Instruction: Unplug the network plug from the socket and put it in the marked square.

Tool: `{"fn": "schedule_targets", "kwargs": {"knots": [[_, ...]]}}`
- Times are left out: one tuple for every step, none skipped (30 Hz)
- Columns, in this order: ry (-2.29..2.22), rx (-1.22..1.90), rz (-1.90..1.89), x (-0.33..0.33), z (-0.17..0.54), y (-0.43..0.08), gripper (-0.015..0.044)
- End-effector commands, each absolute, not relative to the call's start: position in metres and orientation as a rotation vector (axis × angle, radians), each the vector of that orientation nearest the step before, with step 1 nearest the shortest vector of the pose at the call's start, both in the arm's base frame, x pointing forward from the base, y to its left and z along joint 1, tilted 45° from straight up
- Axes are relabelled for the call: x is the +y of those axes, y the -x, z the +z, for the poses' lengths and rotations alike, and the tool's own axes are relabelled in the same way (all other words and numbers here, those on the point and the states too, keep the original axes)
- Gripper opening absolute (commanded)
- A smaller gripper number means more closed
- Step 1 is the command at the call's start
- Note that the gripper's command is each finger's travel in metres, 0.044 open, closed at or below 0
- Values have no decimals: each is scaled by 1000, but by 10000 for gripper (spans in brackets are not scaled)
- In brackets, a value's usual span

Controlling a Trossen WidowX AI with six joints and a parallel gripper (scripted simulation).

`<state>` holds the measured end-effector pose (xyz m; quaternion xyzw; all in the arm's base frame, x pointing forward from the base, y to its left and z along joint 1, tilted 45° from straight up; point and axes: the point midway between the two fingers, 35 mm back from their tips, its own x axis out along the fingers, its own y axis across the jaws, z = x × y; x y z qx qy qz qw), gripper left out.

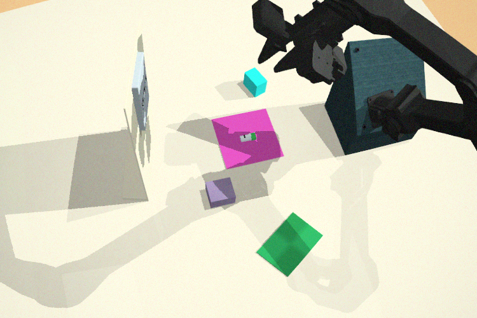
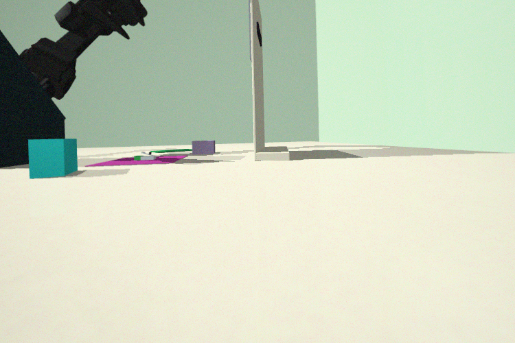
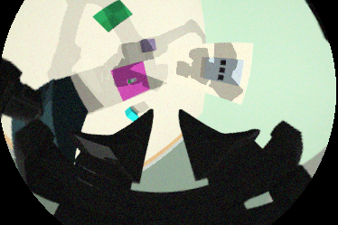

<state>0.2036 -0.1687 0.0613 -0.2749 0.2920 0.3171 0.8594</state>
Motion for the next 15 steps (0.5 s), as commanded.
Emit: {"fn": "schedule_targets", "kwargs": {"knots": [[579, 608, 669, -170, 65, -202, 209], [579, 608, 669, -170, 65, -202, 235], [579, 608, 669, -170, 65, -202, 261], [579, 608, 669, -170, 65, -202, 287], [579, 608, 669, -170, 65, -202, 314], [579, 608, 669, -170, 65, -202, 340], [579, 608, 669, -170, 65, -202, 366], [579, 608, 669, -170, 65, -202, 392], [579, 608, 669, -170, 65, -202, 419], [579, 608, 669, -170, 65, -202, 440], [579, 608, 669, -170, 65, -202, 440], [579, 608, 669, -170, 65, -202, 440], [579, 608, 669, -170, 65, -202, 440], [579, 608, 669, -170, 65, -202, 440], [579, 608, 669, -170, 65, -202, 440]]}}
